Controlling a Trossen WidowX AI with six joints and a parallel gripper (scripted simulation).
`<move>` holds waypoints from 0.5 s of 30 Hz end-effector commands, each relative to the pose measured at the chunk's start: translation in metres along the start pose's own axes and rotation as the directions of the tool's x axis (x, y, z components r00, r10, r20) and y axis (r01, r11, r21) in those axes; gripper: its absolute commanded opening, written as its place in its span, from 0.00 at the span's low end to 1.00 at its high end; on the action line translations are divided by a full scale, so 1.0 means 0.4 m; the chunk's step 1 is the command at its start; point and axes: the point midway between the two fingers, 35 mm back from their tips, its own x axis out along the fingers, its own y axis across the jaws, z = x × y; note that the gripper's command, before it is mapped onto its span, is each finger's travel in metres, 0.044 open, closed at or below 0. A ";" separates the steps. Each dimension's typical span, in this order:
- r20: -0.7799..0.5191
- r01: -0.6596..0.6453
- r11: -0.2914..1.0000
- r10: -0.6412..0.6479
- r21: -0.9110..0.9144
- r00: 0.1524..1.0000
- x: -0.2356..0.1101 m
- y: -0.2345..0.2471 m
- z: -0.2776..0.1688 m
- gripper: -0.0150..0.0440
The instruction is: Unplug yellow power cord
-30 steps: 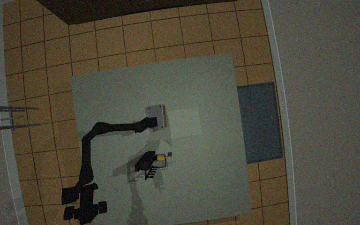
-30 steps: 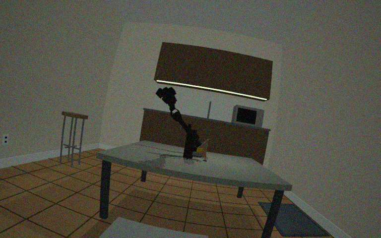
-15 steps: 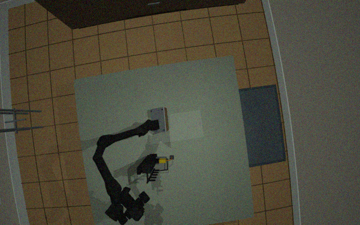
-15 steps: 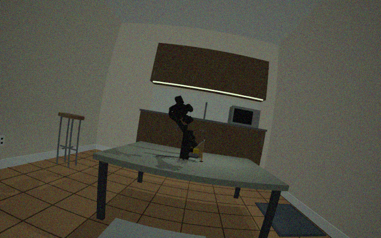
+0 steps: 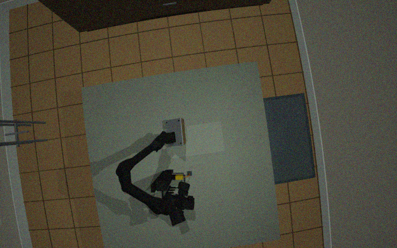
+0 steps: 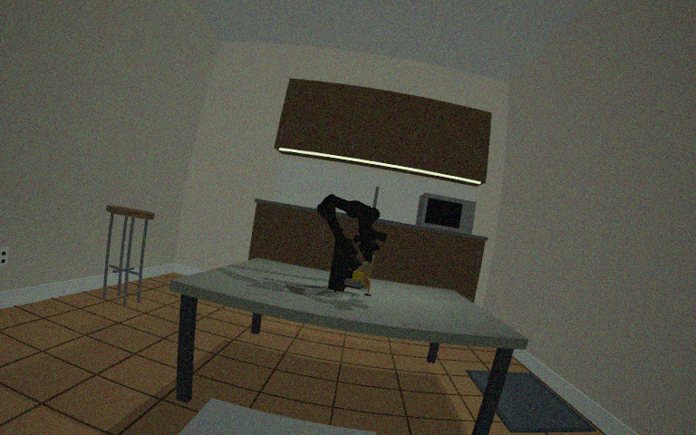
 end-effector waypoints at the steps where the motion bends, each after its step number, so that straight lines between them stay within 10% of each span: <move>1: -0.174 -0.162 0.981 0.142 -0.107 0.975 0.057 0.155 -0.022 0.53; 15: -0.328 -0.282 0.944 0.215 -0.172 0.920 0.081 0.260 -0.059 0.53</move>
